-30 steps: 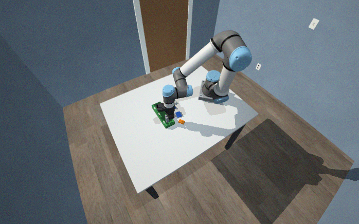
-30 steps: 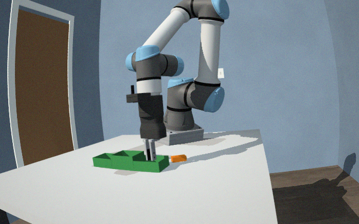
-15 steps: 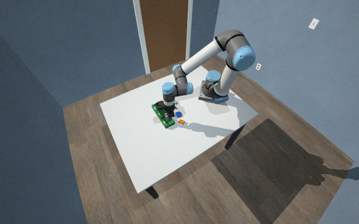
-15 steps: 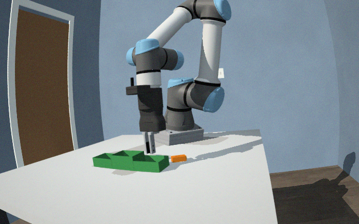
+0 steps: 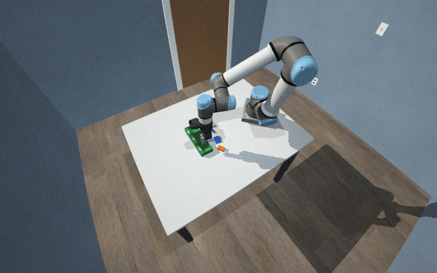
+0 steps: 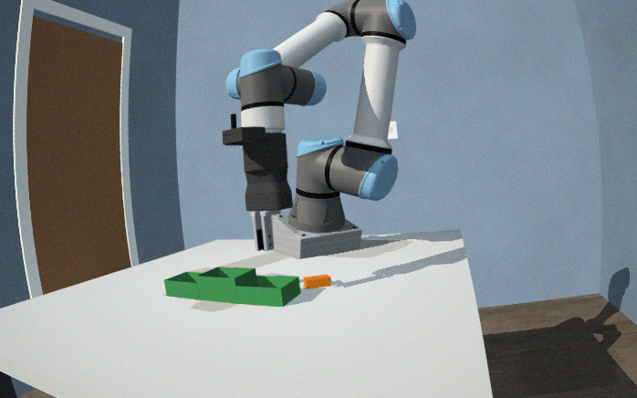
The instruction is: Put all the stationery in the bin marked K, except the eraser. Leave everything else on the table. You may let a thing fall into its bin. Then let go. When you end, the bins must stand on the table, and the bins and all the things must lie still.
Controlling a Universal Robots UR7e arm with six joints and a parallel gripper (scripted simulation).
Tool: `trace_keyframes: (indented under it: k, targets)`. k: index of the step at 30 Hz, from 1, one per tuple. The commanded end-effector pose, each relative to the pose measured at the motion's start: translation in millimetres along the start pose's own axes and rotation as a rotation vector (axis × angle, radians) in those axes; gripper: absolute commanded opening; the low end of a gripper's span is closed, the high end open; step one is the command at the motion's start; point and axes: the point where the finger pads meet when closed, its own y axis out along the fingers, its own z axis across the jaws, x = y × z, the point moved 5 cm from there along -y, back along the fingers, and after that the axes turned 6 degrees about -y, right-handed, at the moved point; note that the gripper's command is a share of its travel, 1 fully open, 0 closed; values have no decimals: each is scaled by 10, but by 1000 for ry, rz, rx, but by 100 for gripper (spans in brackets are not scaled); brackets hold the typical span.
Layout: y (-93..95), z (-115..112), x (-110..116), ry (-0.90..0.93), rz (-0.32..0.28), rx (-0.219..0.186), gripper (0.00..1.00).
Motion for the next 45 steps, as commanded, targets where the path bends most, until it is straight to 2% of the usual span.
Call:
trace_keyframes:
  k: [1,10,22,23,27,29,30,44,45]
  targets:
    - [-375,1,-8,-1,4,1,31]
    - [-1125,1,-6,-1,3,1,31]
    - [-1136,1,-7,-1,3,1,31]
    - [-1076,17,49,49,3,0,100]
    - [-834,78,269,209,4,0,100]
    - [-834,78,269,209,4,0,100]
    - [-773,93,324,298,3,0,100]
    - [76,312,1093,716,-8,-8,100]
    - [76,312,1093,716,-8,-8,100]
